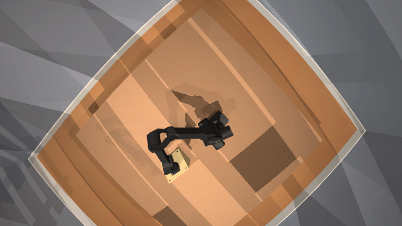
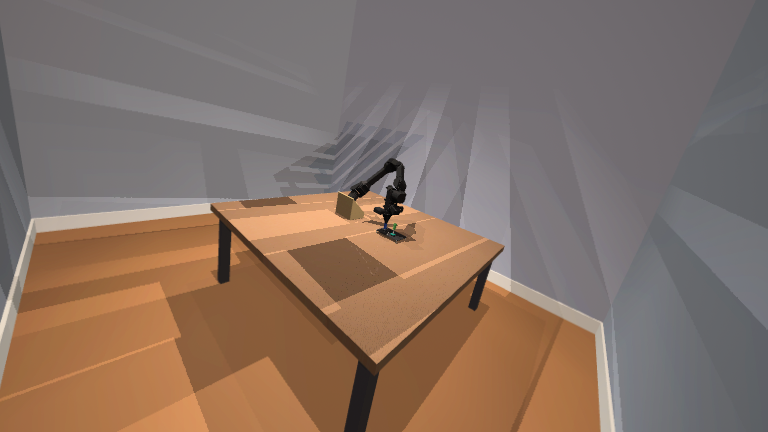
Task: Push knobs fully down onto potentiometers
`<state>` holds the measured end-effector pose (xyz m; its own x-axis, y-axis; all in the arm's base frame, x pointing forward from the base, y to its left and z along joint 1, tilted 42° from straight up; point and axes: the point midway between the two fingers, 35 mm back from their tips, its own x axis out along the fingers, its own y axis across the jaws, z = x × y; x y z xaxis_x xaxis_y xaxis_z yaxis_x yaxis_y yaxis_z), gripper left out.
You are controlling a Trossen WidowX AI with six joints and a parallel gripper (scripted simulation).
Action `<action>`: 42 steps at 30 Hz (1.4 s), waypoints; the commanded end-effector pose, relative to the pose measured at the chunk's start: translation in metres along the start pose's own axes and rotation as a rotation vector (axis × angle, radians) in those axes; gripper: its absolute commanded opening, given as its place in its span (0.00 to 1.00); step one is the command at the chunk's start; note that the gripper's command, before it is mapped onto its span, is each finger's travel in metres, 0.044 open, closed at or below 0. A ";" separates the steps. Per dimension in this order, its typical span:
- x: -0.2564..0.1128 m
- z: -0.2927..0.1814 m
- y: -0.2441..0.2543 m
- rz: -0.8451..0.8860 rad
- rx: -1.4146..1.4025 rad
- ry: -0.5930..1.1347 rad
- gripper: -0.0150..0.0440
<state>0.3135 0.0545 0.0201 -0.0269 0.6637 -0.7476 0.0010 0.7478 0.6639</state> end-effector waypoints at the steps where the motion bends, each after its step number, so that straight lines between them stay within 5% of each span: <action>1: -0.001 0.001 0.001 0.002 -0.013 0.012 0.25; 12: -0.017 0.001 0.001 0.001 -0.013 0.012 0.25; 20: -0.012 -0.001 0.001 0.005 -0.007 0.017 0.61; 28: -0.039 0.037 0.002 0.002 -0.022 0.015 0.25; 35: -0.073 0.073 0.002 -0.001 -0.016 0.009 0.25; 42: -0.054 0.073 0.002 0.000 -0.016 0.009 0.25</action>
<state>0.3891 0.0128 0.0714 -0.0194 0.6605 -0.7506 -0.0229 0.7502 0.6608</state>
